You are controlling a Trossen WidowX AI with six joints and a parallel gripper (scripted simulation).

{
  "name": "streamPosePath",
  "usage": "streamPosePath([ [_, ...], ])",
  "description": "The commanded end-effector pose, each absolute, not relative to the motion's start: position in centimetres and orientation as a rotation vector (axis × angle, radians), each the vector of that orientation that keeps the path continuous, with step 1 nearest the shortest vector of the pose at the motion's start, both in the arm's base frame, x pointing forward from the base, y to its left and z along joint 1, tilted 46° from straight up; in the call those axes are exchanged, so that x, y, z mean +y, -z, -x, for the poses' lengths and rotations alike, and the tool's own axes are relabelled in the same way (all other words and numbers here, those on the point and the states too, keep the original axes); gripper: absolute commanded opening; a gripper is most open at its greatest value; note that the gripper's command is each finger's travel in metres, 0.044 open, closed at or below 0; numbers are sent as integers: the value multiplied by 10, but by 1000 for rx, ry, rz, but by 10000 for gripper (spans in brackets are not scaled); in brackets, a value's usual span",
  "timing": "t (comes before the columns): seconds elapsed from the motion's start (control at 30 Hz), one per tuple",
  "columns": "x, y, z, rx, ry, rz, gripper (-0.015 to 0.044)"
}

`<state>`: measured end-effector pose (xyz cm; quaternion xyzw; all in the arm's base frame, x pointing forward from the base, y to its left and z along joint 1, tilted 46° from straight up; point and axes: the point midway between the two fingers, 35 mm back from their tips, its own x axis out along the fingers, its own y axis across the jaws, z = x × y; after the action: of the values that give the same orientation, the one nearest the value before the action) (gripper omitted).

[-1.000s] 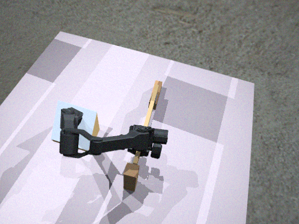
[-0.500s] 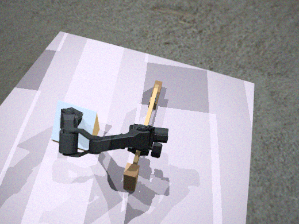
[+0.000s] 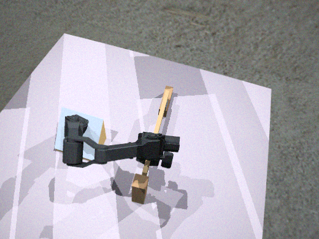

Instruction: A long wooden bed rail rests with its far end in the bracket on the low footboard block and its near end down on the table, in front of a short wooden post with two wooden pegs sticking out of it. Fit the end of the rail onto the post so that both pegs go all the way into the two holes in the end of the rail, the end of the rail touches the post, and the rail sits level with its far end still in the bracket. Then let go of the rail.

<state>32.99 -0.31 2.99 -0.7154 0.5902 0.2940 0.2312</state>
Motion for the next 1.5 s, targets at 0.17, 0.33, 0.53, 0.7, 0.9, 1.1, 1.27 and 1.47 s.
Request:
streamPosePath([
  [0.17,0,-29,-330,1609,-817,1963,0],
  [0.33,1,-29,-330,1609,-817,1963,0],
  [0.53,0,-29,-330,1609,-817,1963,0],
  [0.7,-1,-28,-330,1609,-817,1963,0],
  [0.9,0,-28,-329,1609,-817,1963,0],
  [1.1,0,-29,-329,1609,-817,1963,0],
  [1.27,-1,-29,-329,1609,-817,1963,0],
  [1.47,-2,-30,-329,1609,-817,1963,0],
])
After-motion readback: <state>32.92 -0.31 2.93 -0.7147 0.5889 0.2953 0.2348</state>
